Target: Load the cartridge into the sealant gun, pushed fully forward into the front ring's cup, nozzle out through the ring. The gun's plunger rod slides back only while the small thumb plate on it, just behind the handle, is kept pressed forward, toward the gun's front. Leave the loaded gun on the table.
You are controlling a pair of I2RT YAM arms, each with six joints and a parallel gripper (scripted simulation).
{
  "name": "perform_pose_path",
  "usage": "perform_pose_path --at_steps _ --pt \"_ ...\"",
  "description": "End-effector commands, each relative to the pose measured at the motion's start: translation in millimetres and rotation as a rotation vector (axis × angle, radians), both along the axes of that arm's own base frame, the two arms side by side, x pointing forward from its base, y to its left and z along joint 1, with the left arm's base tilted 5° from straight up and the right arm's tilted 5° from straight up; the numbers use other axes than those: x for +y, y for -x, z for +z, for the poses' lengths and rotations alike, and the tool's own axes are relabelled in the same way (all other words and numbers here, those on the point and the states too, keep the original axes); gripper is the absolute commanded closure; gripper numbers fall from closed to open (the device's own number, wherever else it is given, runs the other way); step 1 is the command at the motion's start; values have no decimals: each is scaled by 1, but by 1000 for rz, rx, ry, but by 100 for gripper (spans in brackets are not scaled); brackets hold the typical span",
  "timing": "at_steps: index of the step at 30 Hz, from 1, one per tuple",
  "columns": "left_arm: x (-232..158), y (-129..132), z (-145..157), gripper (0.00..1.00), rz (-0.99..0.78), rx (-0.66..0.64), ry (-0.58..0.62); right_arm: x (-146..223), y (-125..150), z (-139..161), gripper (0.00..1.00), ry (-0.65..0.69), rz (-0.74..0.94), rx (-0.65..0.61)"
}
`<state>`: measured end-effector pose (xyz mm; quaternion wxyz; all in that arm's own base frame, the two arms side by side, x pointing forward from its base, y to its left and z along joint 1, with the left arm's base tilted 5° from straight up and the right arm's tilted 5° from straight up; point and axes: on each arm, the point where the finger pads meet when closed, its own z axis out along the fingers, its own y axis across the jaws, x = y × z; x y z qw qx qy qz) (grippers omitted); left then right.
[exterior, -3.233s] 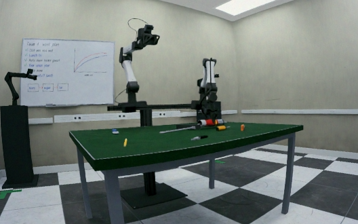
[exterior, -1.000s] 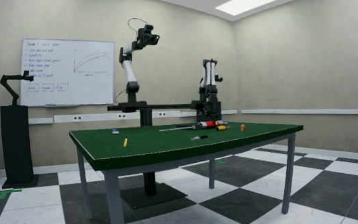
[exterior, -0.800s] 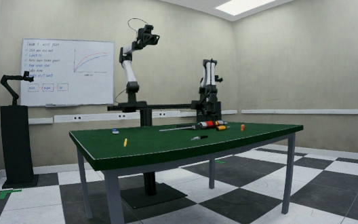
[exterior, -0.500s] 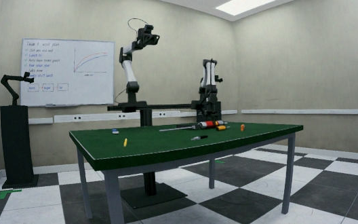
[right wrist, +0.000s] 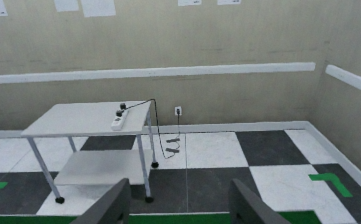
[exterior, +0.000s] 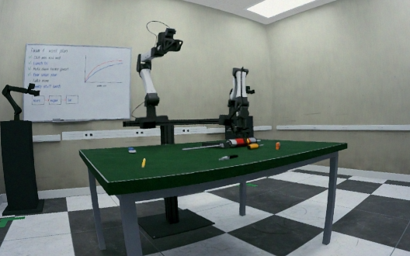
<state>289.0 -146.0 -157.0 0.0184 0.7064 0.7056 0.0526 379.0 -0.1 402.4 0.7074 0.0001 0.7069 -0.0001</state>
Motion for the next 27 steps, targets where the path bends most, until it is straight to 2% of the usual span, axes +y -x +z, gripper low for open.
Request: perform_pose_path --at_steps 1,13,14,27 --pt "3 -5 5 100 -3 -28 -1 3 3 -1 49 -5 7 3" --pt "3 -5 5 100 -3 -28 -1 3 3 -1 49 -5 7 3" --pt "3 -5 5 43 -3 -28 -1 3 3 -1 49 -5 7 3" --pt "4 1 4 43 -9 -8 -12 3 3 -1 49 -5 7 3"
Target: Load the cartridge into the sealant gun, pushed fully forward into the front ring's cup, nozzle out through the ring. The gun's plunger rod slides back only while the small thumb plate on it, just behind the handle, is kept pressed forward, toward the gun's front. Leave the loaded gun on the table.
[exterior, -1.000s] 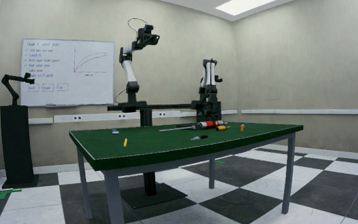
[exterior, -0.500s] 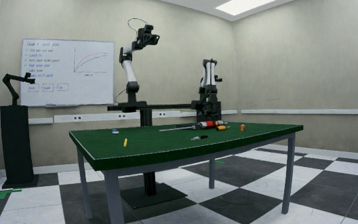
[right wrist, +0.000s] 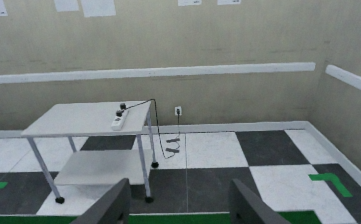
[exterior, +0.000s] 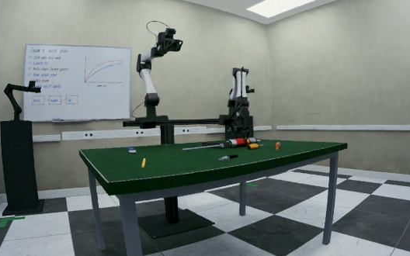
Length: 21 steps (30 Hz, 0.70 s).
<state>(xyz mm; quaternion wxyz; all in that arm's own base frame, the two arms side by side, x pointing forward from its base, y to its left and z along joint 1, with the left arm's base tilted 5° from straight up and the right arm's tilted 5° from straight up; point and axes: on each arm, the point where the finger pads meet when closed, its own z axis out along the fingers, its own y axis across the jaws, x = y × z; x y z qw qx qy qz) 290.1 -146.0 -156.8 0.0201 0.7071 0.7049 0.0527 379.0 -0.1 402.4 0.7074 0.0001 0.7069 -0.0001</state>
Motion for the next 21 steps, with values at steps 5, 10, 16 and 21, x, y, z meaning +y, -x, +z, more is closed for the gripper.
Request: perform_pose_path --at_steps 5,10,16,21 --pt "4 2 4 43 -7 -5 -14 3 3 -1 49 -5 7 3" --pt "4 2 4 43 -7 -5 -14 3 3 -1 49 -5 7 3" --pt "-2 1 14 43 -2 -11 -10 3 3 -1 49 -5 7 3" --pt "-5 -6 13 43 1 -22 4 3 3 -1 49 -5 7 3"
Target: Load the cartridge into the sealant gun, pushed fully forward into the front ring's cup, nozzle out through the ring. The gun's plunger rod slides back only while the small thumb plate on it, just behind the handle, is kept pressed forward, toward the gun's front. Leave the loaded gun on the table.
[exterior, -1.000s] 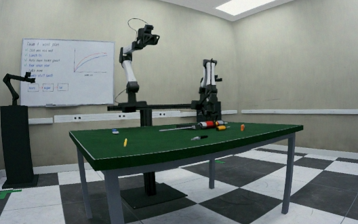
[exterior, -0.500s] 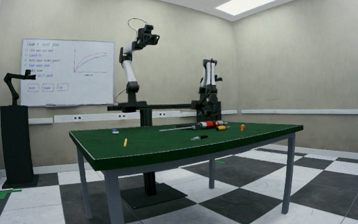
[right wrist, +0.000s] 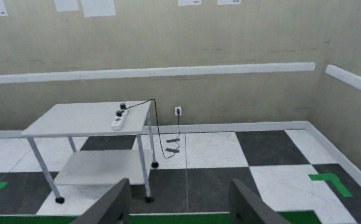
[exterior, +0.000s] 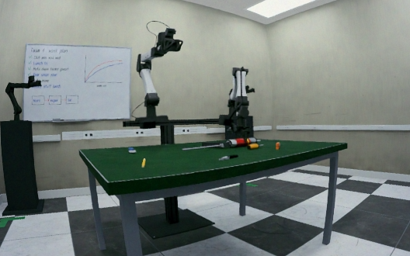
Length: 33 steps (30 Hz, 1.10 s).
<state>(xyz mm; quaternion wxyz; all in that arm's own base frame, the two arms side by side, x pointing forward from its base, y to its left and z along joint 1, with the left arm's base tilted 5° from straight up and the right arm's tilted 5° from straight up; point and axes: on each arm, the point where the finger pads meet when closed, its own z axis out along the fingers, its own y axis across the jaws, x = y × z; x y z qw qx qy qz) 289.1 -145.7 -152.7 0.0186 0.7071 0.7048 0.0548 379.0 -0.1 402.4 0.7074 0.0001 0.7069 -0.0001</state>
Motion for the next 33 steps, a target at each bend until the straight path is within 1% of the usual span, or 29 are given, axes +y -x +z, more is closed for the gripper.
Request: perform_pose_path --at_steps 1,4,8,16,17,33 --pt "-6 -8 7 43 -1 -20 3 3 3 -1 49 -5 7 3" --pt "-4 -1 -3 43 -5 1 -3 3 3 -1 49 -5 7 3" --pt "-7 -6 1 43 4 -13 24 3 3 -1 49 -5 7 3" --pt "-5 -7 0 43 9 -13 19 3 3 -1 49 -5 7 3" --pt "-4 -5 2 100 5 -12 15 3 3 -1 49 -5 7 3" --pt "-5 -6 0 100 7 -9 19 3 3 -1 49 -5 7 3"
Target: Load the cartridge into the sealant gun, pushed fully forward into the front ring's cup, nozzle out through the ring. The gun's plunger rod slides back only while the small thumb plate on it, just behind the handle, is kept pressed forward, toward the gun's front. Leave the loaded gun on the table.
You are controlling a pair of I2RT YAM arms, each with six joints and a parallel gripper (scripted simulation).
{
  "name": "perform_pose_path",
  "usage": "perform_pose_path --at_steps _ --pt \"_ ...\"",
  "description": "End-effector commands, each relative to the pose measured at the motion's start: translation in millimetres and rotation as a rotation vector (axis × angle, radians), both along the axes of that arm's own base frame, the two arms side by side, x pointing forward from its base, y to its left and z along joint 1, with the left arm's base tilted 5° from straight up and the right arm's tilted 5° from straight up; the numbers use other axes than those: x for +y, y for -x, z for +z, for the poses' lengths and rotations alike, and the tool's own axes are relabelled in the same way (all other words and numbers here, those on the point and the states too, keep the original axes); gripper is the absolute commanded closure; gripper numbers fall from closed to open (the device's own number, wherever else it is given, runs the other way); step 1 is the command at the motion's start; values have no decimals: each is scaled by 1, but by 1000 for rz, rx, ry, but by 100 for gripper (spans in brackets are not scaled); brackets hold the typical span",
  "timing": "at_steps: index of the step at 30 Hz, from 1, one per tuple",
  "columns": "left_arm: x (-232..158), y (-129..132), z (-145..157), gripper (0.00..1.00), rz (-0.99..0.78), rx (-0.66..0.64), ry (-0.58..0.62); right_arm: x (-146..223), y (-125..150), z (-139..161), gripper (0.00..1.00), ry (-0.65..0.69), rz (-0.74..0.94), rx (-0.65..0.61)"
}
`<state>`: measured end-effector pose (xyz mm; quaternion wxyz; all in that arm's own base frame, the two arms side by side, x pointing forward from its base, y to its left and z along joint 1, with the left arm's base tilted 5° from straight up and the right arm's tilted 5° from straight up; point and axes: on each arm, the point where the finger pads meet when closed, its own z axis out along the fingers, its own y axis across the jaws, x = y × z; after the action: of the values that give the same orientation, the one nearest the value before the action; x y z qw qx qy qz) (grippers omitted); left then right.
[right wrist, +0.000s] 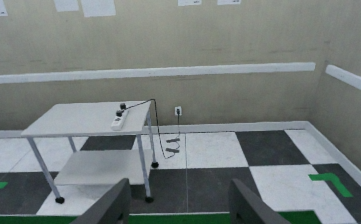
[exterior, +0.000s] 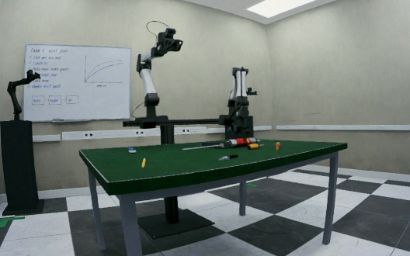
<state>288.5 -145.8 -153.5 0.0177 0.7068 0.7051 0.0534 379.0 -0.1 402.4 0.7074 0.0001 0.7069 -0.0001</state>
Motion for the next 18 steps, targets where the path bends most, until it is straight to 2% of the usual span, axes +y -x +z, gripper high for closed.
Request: perform_pose_path --at_steps 1,9,13,18 --pt "-5 -7 0 100 6 -12 18 3 3 -1 49 -5 7 3" --pt "-5 -7 0 100 6 -12 18 3 3 -1 49 -5 7 3" --pt "8 6 -1 100 7 17 -26 3 3 -1 49 -5 7 3" --pt "11 6 0 100 10 18 -37 3 3 -1 49 -5 7 3"
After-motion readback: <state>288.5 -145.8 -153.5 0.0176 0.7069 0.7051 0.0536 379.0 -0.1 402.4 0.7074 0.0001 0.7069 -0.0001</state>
